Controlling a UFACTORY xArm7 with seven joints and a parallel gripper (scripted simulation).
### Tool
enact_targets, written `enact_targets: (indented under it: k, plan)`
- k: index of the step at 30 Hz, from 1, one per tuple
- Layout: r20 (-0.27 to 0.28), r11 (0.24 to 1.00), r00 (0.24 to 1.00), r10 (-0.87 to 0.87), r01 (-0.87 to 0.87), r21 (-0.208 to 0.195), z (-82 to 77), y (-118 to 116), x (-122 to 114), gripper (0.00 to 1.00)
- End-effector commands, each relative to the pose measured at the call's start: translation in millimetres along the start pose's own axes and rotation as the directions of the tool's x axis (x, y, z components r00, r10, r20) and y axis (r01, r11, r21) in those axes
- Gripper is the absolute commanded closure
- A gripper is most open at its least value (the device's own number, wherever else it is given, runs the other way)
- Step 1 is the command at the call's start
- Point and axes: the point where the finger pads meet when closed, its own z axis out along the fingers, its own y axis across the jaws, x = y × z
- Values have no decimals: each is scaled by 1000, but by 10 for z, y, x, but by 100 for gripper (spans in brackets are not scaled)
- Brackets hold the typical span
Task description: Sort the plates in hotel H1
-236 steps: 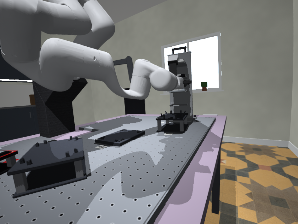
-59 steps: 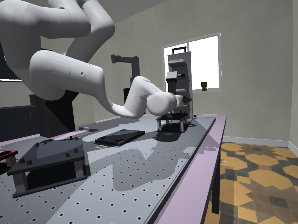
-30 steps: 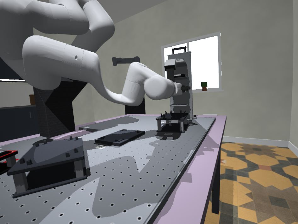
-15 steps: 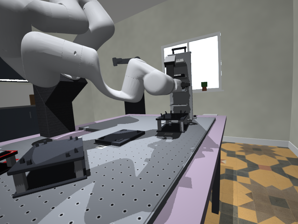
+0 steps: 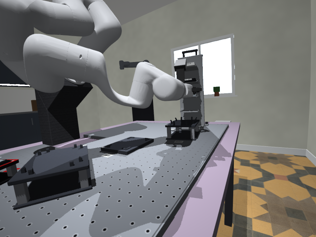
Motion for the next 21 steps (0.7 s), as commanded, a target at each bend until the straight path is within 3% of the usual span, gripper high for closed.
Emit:
enact_targets:
  k: [1, 21]
  plan:
    - [-1, 1000, 1000, -2, 2, 1, 61, -2, 12, 0]
    - [-1, 1000, 1000, -2, 2, 1, 361, -2, 14, 0]
